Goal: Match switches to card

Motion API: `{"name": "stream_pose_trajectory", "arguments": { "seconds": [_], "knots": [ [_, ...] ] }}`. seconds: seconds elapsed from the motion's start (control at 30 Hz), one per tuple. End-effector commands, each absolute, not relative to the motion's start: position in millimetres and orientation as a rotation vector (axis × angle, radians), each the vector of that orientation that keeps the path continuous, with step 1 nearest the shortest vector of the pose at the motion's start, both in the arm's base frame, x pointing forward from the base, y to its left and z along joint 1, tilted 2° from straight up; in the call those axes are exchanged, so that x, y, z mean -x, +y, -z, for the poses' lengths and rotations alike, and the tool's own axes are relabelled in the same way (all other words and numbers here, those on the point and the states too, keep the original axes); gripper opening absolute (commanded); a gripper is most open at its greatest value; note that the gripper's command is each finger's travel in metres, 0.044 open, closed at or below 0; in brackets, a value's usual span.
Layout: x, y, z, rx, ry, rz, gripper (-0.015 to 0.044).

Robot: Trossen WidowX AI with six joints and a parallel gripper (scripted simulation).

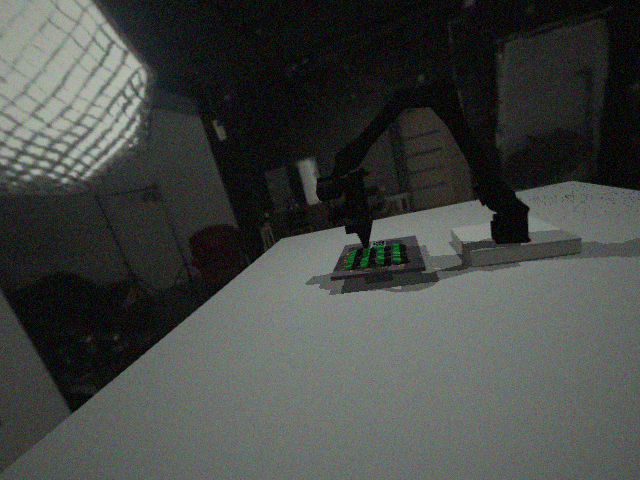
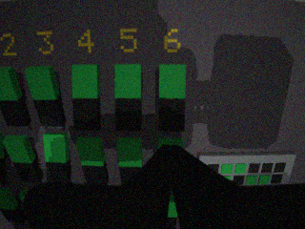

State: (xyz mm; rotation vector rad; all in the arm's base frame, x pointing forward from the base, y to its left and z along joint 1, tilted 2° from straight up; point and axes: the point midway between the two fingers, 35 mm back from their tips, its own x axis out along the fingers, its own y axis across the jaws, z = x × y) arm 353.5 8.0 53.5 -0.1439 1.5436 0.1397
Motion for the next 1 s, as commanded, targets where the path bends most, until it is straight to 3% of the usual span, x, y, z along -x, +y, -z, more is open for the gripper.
{"name": "stream_pose_trajectory", "arguments": {
  "seconds": [0.0,0.97],
  "knots": [
    [-352.0,7.3,-50.1,0.152,1.552,-0.142,0.0],
    [-352.1,7.3,-46.2,0.152,1.552,-0.142,0.0]
  ]
}}
